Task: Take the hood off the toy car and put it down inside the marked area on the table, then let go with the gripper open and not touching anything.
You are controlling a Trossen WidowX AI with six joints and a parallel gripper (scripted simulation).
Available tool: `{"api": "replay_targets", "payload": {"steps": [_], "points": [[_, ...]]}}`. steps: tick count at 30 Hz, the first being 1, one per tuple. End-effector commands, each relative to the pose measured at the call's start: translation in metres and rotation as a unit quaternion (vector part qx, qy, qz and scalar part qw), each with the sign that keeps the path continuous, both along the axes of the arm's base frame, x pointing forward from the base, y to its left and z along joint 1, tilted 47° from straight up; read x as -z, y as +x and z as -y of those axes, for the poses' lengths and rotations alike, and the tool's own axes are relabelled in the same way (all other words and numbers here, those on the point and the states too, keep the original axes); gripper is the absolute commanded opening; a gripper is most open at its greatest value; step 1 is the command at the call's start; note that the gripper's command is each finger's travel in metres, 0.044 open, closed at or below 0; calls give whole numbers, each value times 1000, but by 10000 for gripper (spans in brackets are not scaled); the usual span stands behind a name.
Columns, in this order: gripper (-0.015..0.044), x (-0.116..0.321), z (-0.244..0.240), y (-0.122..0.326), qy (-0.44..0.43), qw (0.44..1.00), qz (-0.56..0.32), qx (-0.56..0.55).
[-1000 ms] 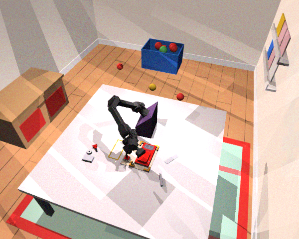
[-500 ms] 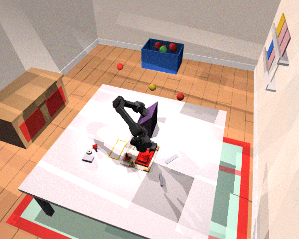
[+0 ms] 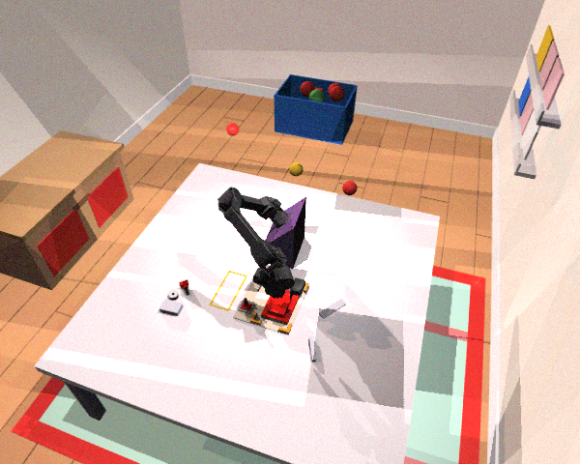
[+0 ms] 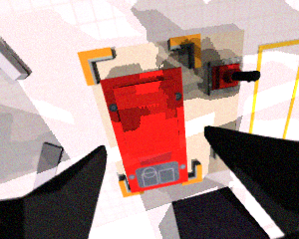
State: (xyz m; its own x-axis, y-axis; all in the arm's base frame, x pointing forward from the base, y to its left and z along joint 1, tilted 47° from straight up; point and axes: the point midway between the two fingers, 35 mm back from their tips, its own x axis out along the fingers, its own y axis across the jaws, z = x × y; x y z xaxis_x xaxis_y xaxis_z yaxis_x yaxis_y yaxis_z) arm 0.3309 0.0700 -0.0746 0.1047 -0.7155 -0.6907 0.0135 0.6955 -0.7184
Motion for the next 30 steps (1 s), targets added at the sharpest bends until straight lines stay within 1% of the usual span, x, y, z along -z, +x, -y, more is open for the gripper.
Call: {"api": "replay_targets", "payload": {"steps": [1, 30], "points": [[440, 4, 4, -1, -3, 1000, -4, -1], [440, 21, 21, 2, -3, 1000, -4, -1]]}}
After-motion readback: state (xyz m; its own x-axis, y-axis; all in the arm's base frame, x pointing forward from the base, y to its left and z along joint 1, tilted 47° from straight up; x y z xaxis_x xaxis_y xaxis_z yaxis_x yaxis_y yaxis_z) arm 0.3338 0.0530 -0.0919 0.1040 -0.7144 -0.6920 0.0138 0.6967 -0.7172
